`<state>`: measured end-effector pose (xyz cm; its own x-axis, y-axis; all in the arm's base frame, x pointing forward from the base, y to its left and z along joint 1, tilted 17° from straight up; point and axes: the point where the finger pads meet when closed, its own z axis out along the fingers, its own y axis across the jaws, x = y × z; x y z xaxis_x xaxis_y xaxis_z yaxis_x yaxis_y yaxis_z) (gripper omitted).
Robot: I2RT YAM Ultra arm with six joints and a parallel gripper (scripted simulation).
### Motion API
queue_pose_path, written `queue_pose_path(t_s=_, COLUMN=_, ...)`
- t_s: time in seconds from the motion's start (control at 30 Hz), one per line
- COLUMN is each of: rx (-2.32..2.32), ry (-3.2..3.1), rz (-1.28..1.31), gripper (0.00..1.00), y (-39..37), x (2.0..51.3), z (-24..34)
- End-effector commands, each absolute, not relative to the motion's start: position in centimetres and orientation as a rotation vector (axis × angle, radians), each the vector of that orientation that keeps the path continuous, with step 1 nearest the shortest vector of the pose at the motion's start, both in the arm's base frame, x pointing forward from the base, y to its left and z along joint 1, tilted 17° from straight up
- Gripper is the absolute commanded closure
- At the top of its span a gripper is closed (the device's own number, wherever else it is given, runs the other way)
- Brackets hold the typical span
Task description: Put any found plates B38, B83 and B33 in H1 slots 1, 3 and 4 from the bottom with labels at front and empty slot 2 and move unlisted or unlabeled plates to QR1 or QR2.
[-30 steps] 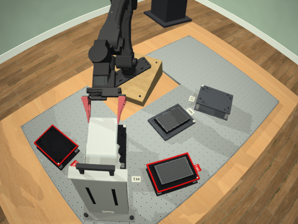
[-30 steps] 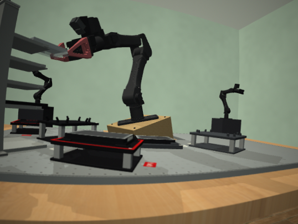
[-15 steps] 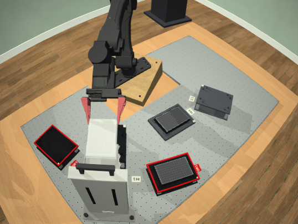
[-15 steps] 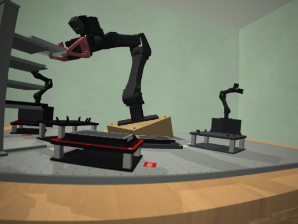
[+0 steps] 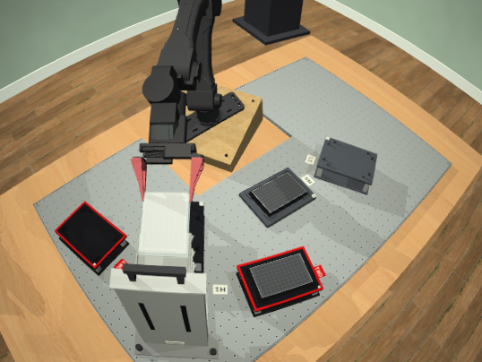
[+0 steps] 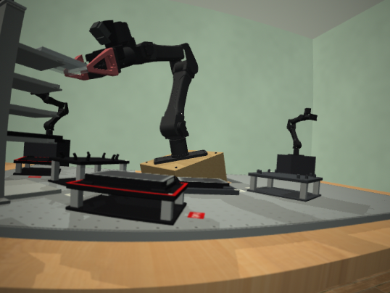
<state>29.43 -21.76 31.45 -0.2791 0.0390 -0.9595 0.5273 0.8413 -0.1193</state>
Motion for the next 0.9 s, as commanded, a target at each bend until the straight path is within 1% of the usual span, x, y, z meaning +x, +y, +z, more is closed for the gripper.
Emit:
queue_pose_path(t_s=0.0, rx=0.426, ry=1.791, rz=-0.505, gripper=0.14, y=-21.7, x=29.4, z=32.1)
queue_pose_path(t_s=0.87, rx=0.425, ry=1.791, rz=-0.505, gripper=0.14, y=-22.4, x=30.5, z=31.8)
